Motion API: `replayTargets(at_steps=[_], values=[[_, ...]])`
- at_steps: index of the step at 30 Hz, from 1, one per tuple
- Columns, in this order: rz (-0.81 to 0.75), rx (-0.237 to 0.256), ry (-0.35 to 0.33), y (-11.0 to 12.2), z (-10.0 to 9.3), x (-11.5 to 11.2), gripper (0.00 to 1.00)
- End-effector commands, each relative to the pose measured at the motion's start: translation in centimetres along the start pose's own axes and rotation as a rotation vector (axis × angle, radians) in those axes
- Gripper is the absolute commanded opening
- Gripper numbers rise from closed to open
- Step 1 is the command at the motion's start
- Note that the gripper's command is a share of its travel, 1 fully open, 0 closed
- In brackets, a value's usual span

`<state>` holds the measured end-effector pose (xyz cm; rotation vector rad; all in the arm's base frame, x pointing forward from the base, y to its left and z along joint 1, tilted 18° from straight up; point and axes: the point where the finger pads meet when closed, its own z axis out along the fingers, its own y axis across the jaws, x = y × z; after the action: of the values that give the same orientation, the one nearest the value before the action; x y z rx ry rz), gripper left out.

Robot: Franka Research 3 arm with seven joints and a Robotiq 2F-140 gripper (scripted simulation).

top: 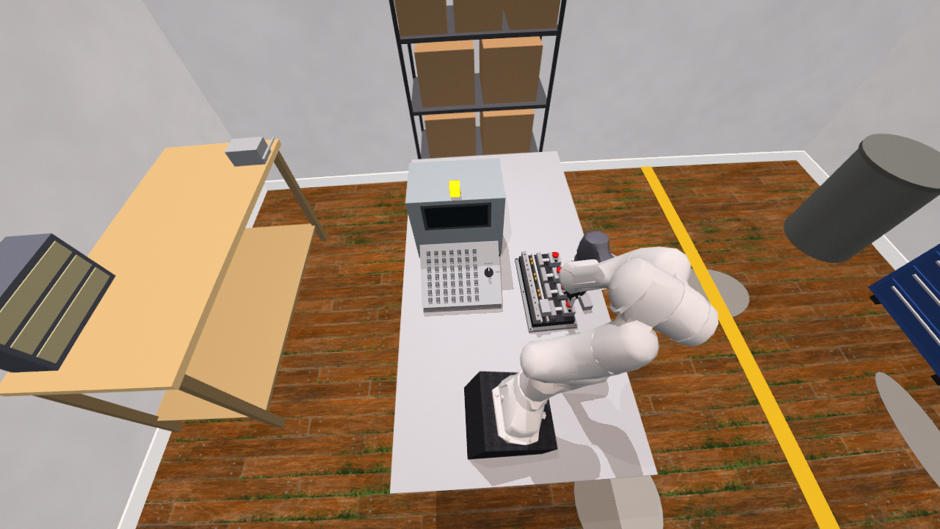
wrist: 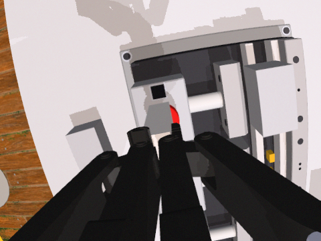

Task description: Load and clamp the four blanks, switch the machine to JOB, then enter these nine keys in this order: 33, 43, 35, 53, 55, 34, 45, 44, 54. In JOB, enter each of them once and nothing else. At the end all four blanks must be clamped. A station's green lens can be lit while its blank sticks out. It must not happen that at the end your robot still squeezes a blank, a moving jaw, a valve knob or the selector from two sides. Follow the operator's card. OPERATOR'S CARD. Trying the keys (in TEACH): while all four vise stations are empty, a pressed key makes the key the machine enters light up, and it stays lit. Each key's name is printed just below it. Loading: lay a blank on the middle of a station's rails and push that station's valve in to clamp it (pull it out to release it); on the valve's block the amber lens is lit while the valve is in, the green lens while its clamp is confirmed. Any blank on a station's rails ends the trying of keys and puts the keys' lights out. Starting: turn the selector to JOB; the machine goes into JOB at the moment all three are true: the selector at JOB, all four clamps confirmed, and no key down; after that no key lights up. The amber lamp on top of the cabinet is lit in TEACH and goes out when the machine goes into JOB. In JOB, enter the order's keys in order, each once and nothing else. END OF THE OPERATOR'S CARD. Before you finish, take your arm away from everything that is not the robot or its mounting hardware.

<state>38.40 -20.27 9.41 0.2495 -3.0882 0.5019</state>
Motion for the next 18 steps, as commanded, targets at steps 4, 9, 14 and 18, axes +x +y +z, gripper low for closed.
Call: replayTargets(at_steps=[4,9,14,18], values=[[0.011,0.002,-0.018,-0.12,0.7,-0.54,0.0],[0.011,0.002,-0.018,-0.12,0.93,-0.54,0.0],[0.011,0.002,-0.018,-0.12,0.95,-0.54,0.0],[0.011,0.002,-0.018,-0.12,0.95,-0.54,0.0]])
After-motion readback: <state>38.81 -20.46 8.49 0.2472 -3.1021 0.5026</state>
